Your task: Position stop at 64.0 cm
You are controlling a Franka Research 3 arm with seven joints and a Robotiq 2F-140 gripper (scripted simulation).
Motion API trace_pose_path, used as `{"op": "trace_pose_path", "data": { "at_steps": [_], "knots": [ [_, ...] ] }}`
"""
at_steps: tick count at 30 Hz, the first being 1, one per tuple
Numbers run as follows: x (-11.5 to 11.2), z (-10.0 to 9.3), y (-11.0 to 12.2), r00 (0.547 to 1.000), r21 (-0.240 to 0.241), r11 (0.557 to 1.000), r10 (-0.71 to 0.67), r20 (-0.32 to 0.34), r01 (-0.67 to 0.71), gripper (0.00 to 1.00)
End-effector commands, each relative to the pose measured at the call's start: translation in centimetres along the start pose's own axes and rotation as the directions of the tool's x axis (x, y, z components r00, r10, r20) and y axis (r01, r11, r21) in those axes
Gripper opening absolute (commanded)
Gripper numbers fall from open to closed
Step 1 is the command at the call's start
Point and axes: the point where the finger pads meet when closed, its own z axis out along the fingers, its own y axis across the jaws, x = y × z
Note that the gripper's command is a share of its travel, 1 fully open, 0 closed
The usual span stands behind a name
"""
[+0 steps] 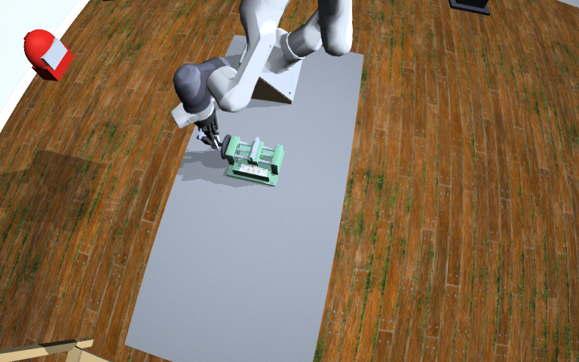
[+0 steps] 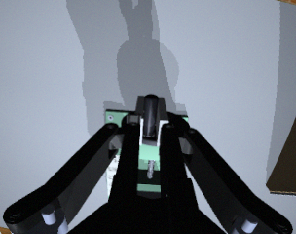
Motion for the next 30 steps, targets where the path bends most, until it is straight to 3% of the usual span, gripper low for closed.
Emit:
{"op": "trace_pose_path", "data": {
  "at_steps": [1,11,16,23,30],
  "knots": [
    [0.1,0.4,-0.7,1.000,0.001,1.000,0.009,-0.001,-0.009,0.04],
    [0.1,1.8,-2.1,1.000,0.001,1.000,0.009,-0.001,-0.009,0.04],
    [0.1,3.4,-2.4,1.000,0.001,1.000,0.009,-0.001,-0.009,0.04],
    [0.1,5.9,-1.5,1.000,0.001,1.000,0.009,-0.001,-0.009,0.04],
    [0.1,6.6,-0.5,1.000,0.001,1.000,0.009,-0.001,-0.009,0.04]
  ]
}}
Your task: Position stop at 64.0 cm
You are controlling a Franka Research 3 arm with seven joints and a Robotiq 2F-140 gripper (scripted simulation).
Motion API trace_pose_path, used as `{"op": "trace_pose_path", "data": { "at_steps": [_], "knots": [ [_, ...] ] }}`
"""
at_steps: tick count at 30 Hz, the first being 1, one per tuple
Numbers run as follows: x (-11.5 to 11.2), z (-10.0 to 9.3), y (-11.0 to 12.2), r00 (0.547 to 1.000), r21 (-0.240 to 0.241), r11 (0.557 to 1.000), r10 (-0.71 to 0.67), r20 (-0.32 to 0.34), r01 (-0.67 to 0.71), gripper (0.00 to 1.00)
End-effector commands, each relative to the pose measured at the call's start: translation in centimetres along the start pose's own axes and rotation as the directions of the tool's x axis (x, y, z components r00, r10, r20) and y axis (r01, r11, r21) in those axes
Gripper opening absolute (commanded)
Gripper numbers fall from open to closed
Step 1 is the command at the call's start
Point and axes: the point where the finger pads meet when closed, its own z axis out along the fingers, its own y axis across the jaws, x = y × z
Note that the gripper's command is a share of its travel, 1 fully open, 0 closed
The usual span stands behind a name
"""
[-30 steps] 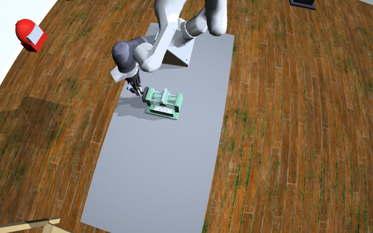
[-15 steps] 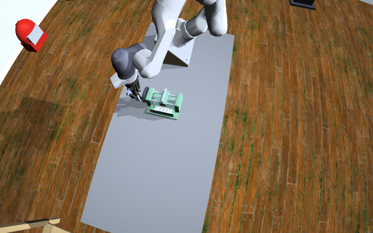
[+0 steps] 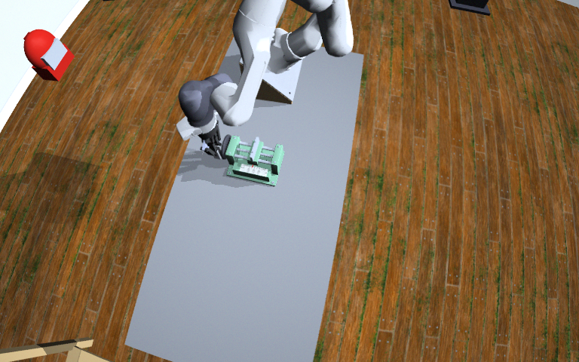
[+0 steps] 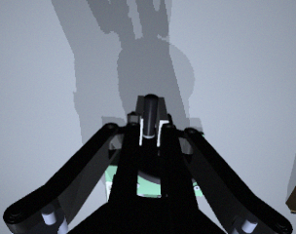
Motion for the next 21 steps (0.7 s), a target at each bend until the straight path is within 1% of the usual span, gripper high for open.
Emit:
{"op": "trace_pose_path", "data": {
  "at_steps": [1,11,16,21],
  "knots": [
    [0.1,0.6,0.8,1.000,-0.002,1.000,-0.006,-0.001,0.006,0.04],
    [0.1,0.8,2.9,1.000,-0.002,1.000,-0.006,-0.001,0.006,0.04],
    [0.1,0.6,3.5,1.000,-0.002,1.000,-0.006,-0.001,0.006,0.04],
    [0.1,0.1,4.4,1.000,-0.002,1.000,-0.006,-0.001,0.006,0.04]
  ]
}}
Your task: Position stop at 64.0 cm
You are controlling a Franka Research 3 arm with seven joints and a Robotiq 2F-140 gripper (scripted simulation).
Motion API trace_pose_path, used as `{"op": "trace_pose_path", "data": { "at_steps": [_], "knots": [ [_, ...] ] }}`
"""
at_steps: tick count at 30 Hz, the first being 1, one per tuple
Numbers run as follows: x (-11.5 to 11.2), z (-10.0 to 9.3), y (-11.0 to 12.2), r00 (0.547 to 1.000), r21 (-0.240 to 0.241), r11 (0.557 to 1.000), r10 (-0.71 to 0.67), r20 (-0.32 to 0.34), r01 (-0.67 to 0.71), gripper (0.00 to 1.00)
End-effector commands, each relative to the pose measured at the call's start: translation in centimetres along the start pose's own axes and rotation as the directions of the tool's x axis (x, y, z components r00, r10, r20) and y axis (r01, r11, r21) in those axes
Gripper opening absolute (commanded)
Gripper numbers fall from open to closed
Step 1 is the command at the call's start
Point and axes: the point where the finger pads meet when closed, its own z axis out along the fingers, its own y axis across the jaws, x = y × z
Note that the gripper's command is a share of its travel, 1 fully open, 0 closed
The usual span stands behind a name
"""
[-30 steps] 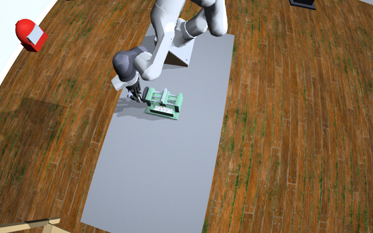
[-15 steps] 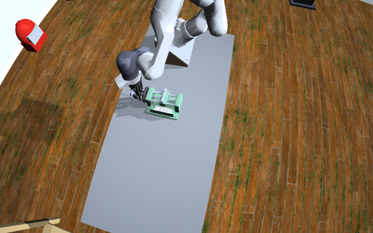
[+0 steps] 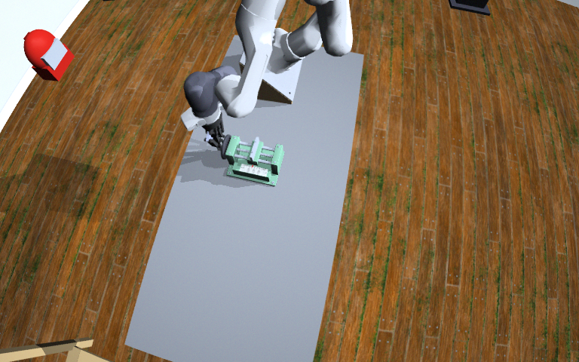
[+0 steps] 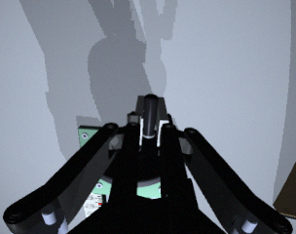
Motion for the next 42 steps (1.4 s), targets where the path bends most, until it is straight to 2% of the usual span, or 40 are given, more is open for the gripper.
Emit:
{"op": "trace_pose_path", "data": {
  "at_steps": [1,11,17,26,42],
  "knots": [
    [0.1,-0.5,0.8,1.000,-0.001,1.000,-0.009,-0.001,0.009,0.04],
    [0.1,-1.9,1.7,1.000,-0.001,1.000,-0.009,-0.001,0.009,0.04],
    [0.1,-3.6,1.9,1.000,-0.001,1.000,-0.009,-0.001,0.009,0.04],
    [0.1,-5.8,0.6,1.000,-0.001,1.000,-0.009,-0.001,0.009,0.04],
    [0.1,-6.6,-1.5,1.000,-0.001,1.000,-0.009,-0.001,0.009,0.04]
  ]
}}
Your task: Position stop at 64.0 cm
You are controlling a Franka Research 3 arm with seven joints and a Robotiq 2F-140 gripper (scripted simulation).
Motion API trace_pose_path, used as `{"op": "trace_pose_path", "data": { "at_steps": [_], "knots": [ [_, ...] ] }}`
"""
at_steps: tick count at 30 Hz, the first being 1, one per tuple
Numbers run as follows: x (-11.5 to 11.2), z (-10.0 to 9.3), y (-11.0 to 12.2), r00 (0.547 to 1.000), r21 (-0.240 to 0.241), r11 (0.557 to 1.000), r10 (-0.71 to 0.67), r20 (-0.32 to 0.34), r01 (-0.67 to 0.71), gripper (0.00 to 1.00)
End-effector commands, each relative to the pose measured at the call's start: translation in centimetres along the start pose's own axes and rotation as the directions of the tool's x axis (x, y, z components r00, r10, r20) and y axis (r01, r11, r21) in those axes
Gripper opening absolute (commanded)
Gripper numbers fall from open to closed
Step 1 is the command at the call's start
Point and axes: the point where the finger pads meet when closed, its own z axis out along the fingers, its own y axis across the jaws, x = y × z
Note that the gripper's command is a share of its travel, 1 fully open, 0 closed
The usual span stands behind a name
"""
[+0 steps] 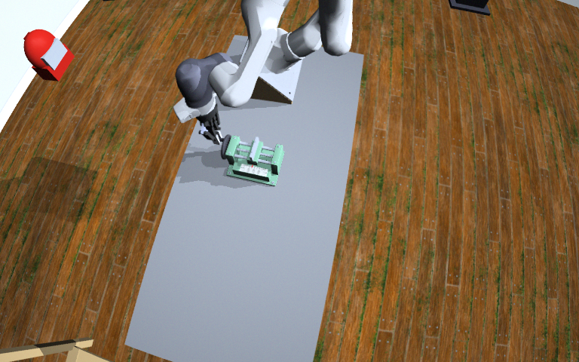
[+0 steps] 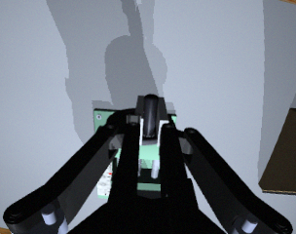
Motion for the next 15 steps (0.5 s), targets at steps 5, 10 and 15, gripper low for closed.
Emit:
{"op": "trace_pose_path", "data": {
  "at_steps": [5,10,15],
  "knots": [
    [0.1,-0.1,-1.2,1.000,0.008,1.000,0.006,-0.004,-0.006,0.04],
    [0.1,0.0,-1.9,1.000,0.008,1.000,0.006,-0.004,-0.006,0.04],
    [0.1,0.3,-2.5,1.000,0.008,1.000,0.006,-0.004,-0.006,0.04]
  ]
}}
